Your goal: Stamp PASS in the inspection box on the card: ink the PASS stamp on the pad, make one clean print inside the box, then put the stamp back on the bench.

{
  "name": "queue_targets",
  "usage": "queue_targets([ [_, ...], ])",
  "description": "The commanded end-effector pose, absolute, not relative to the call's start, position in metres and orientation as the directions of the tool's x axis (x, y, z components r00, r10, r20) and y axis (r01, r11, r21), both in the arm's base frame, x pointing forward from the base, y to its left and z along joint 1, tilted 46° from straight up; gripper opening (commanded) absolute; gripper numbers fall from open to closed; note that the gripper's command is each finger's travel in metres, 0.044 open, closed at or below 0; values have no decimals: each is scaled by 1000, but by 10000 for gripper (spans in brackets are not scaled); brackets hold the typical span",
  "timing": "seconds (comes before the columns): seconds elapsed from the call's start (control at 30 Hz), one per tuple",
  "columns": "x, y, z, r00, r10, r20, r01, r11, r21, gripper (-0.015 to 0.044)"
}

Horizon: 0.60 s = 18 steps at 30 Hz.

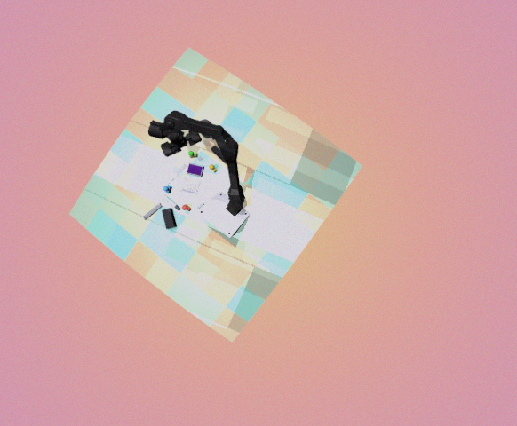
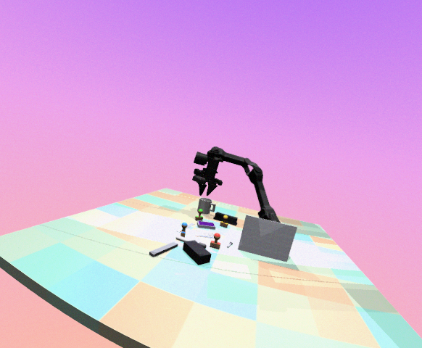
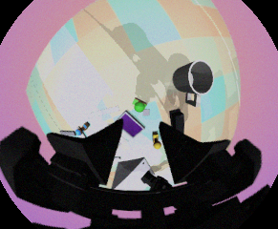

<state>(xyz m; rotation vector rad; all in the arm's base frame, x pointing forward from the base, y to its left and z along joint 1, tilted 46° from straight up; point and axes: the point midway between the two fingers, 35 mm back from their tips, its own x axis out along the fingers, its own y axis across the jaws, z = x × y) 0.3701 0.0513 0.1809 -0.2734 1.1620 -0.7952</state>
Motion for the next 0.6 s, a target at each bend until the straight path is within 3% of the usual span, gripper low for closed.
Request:
queue_targets([
  [0.0,370,52,181,164,-680,-714,420,704,-573,254],
  [0.57,370,52,182,169,-682,-712,418,704,-575,254],
])
